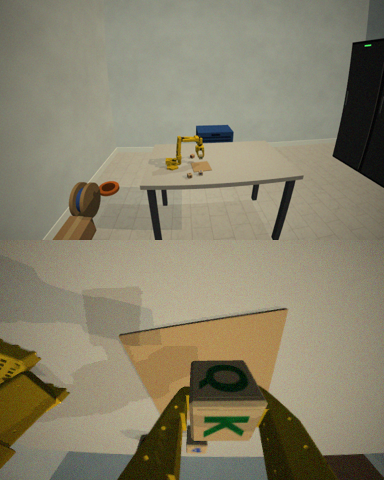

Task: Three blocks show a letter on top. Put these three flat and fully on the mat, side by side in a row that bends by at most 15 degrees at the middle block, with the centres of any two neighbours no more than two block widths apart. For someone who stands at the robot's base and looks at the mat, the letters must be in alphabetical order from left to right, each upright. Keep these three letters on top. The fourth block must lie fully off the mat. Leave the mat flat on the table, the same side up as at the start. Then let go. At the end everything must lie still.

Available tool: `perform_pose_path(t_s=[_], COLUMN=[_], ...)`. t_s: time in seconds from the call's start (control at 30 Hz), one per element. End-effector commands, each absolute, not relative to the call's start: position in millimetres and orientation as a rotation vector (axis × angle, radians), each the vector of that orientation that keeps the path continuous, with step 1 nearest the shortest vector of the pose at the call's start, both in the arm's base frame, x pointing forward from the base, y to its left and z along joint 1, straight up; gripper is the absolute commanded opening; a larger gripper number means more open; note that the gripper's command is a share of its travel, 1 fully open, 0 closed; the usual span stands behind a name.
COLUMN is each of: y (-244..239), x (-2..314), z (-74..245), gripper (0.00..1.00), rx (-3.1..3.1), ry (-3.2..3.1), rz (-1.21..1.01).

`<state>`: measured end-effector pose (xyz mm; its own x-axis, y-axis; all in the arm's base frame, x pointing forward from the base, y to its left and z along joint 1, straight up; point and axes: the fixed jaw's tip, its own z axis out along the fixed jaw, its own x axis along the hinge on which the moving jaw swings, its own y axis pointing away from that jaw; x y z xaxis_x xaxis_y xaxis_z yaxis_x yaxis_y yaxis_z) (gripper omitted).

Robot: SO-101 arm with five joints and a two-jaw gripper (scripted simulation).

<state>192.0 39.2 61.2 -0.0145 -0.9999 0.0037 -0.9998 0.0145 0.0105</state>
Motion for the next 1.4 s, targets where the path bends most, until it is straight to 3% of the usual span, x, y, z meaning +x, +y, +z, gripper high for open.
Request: perform_pose_path(t_s=[0.0,1.37], y=[40.5,38.5], x=[203.9,205.3], z=[81.6,80.6], gripper=[0.00,0.00], rx=[2.244,2.217], ry=[-2.344,-2.377], rz=[0.111,0.117])
